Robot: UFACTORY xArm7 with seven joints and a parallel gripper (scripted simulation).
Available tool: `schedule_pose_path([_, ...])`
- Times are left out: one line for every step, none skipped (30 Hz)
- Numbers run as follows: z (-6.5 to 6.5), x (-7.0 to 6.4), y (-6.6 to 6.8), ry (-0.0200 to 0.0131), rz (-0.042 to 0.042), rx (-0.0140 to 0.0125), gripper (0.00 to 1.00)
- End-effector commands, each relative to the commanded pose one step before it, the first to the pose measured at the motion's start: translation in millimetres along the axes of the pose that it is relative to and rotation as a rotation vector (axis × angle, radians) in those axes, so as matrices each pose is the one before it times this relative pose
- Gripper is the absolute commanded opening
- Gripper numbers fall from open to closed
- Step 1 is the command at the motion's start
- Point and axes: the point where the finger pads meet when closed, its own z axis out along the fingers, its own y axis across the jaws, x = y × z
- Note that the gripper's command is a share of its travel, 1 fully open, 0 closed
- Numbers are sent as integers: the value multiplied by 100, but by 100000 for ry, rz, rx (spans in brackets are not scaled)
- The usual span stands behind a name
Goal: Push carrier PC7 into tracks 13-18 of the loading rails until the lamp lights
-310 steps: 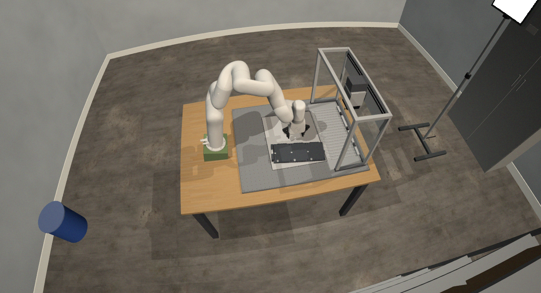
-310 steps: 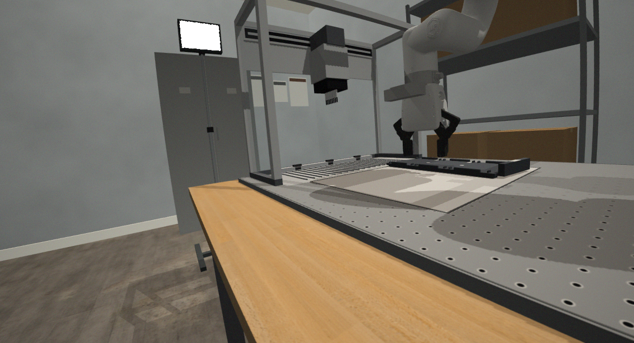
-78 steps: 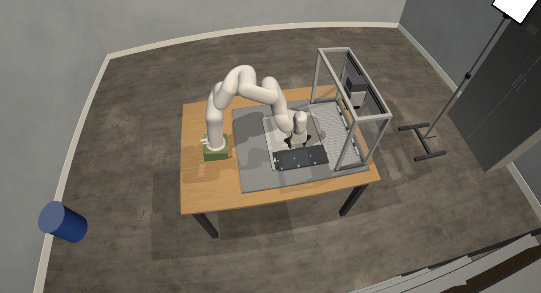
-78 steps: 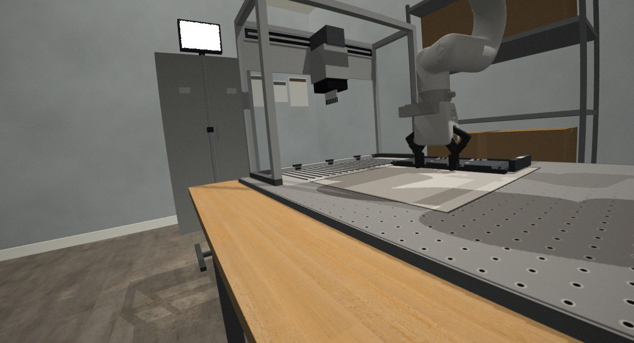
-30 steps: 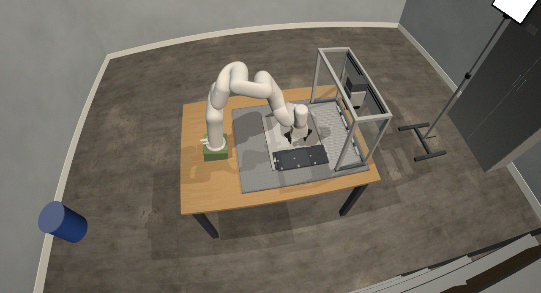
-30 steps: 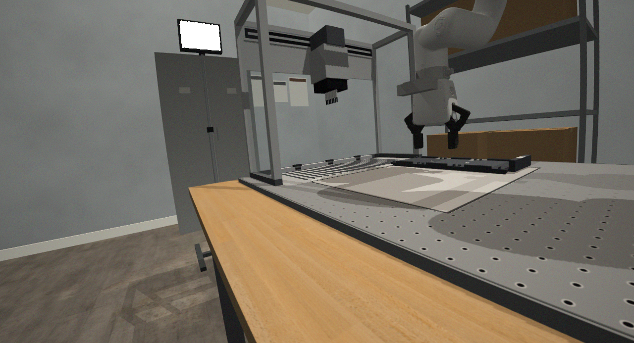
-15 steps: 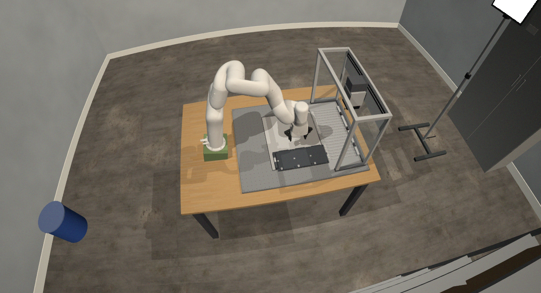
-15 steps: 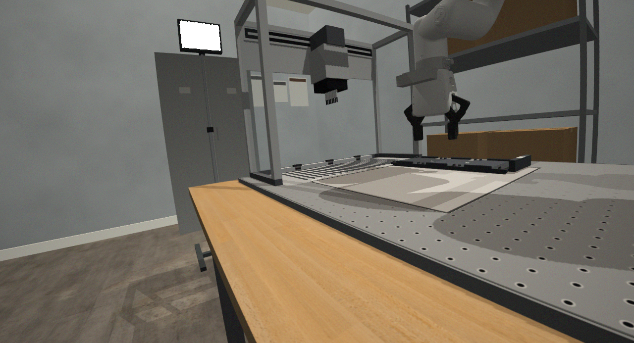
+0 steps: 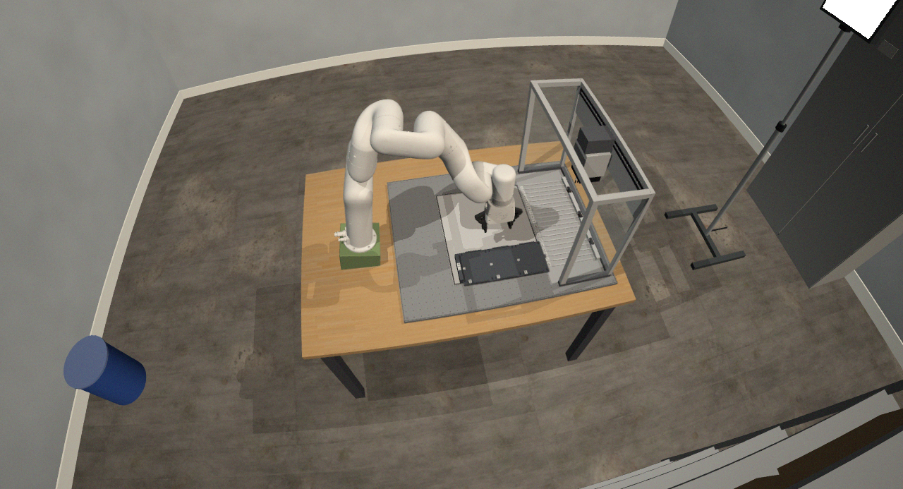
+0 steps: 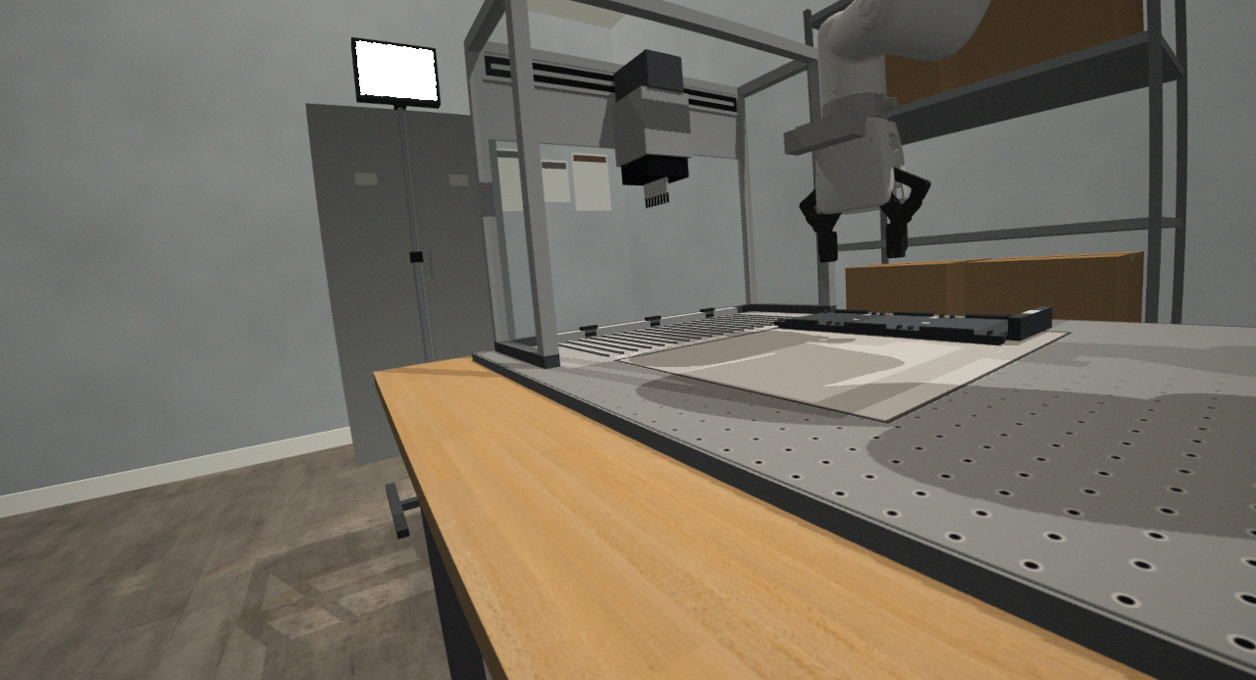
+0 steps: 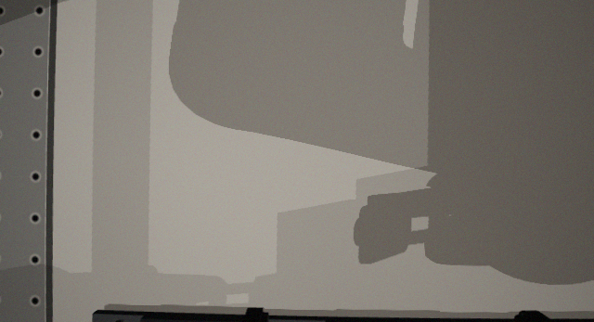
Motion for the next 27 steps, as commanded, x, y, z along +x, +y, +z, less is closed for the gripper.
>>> schedule_pose_path([-902,-24,177,-61,6,-504,100])
schedule_pose_path([-167,0,0,0,0,0,100])
schedule_pose_path([-167,0,0,0,0,0,100])
schedule_pose_path([-167,0,0,0,0,0,100])
schedule_pose_path([-167,0,0,0,0,0,100])
schedule_pose_path([-167,0,0,0,0,0,100])
schedule_pose_path([-167,0,0,0,0,0,100])
schedule_pose_path([-156,0,0,0,0,0,100])
schedule_pose_path([0,0,0,0,0,0,100])
schedule_pose_path([0,0,0,0,0,0,100])
schedule_pose_path([0,0,0,0,0,0,100])
schedule_pose_path([0,0,0,0,0,0,100])
schedule_pose_path([0,0,0,0,0,0,100])
schedule_pose_path([3,0,0,0,0,-1,100])
schedule_pose_path([-1,0,0,0,0,0,100])
schedule_pose_path([-1,0,0,0,0,0,100])
schedule_pose_path([0,0,0,0,0,0,100])
schedule_pose_path([0,0,0,0,0,0,100])
schedule_pose_path([0,0,0,0,0,0,100])
schedule_pose_path([-1,-501,-1,-4,0,0,100])
schedule_pose_path([0,-501,-1,-4,0,0,100])
schedule_pose_path([0,-501,-1,-4,0,0,100])
schedule_pose_path([0,-501,-1,-4,0,0,100])
schedule_pose_path([0,-501,-1,-4,0,0,100])
schedule_pose_path([0,-501,-1,-4,0,0,100])
schedule_pose_path([0,-501,-1,-4,0,0,100])
schedule_pose_path([0,-501,-1,-4,0,0,100])
